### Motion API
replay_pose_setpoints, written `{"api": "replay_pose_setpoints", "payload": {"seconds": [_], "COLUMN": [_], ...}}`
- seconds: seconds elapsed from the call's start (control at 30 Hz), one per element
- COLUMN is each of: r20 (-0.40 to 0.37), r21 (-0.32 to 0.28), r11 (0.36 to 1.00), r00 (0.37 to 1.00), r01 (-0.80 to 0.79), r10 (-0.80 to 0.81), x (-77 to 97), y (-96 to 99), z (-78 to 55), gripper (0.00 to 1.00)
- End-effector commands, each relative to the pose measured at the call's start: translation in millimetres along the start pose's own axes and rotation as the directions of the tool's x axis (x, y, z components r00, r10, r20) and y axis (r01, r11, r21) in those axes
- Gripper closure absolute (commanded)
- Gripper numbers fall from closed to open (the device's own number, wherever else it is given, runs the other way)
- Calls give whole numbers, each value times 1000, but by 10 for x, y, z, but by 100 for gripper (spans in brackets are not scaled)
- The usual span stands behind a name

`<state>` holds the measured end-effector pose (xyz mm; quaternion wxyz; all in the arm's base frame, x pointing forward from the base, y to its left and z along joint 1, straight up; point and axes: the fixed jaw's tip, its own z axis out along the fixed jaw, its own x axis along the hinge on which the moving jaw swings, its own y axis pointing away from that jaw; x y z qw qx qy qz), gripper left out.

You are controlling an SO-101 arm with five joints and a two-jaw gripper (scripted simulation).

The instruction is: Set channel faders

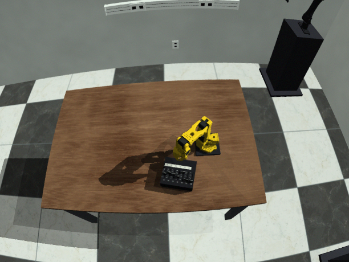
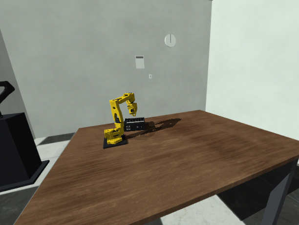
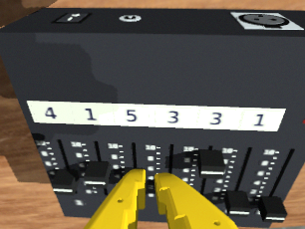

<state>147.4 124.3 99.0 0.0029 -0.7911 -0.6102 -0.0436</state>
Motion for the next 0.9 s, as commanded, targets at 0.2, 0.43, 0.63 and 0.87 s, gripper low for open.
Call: {"api": "replay_pose_setpoints", "payload": {"seconds": [0.2, 0.43, 0.63, 0.87], "r20": [30, 30, 30, 30], "r21": [22, 23, 23, 23], "r11": [1000, 1000, 1000, 1000], "r00": [1000, 1000, 1000, 1000], "r01": [6, 6, 6, 6], "r10": [-7, -7, -7, -7], "x": [45, 45, 45, 45], "y": [-18, -18, -18, -18], "z": [51, 51, 51, 51], "gripper": [100, 100, 100, 100]}}
